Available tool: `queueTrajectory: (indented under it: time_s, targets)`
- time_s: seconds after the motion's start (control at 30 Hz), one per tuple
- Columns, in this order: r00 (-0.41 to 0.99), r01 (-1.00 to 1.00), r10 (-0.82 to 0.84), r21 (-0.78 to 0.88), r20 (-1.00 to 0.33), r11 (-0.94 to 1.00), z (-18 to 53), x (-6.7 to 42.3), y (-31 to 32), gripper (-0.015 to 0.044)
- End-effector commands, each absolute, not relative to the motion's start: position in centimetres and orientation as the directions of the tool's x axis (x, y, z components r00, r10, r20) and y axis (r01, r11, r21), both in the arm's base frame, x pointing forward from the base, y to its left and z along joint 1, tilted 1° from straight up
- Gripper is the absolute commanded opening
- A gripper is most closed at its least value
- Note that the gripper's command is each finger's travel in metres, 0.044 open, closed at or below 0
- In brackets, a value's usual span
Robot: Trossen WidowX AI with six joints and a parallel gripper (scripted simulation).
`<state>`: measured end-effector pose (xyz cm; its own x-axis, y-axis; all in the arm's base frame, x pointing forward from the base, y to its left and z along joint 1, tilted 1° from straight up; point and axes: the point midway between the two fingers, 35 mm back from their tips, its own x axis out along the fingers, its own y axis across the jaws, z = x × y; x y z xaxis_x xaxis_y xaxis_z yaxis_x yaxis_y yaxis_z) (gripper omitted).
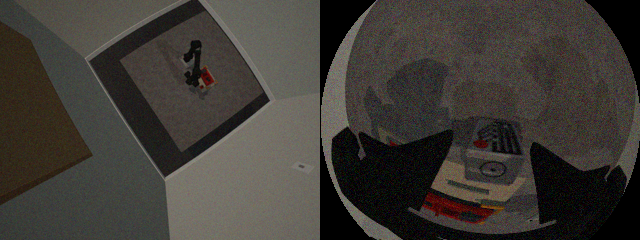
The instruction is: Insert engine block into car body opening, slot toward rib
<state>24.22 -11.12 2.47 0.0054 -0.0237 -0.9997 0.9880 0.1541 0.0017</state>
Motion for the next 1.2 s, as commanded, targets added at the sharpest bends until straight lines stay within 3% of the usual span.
queueTrajectory:
  time_s: [0.0,0.17,0.4,0.53,1.17]
  targets:
    - [0.004,0.988,-0.021,0.001,-1.000,0.157,2.3,24.2,-11.1,0.0282]
    - [0.004,0.988,-0.021,0.001,-1.000,0.157,2.3,24.2,-11.1,0.0151]
    - [0.004,0.988,-0.021,0.001,-1.000,0.157,2.3,24.2,-11.1,0.0105]
    - [0.004,0.988,-0.021,0.001,-1.000,0.157,2.7,24.3,-11.1,0.0000]
    - [0.005,0.988,-0.021,0.002,-1.000,0.157,8.5,25.1,-11.4,0.0000]
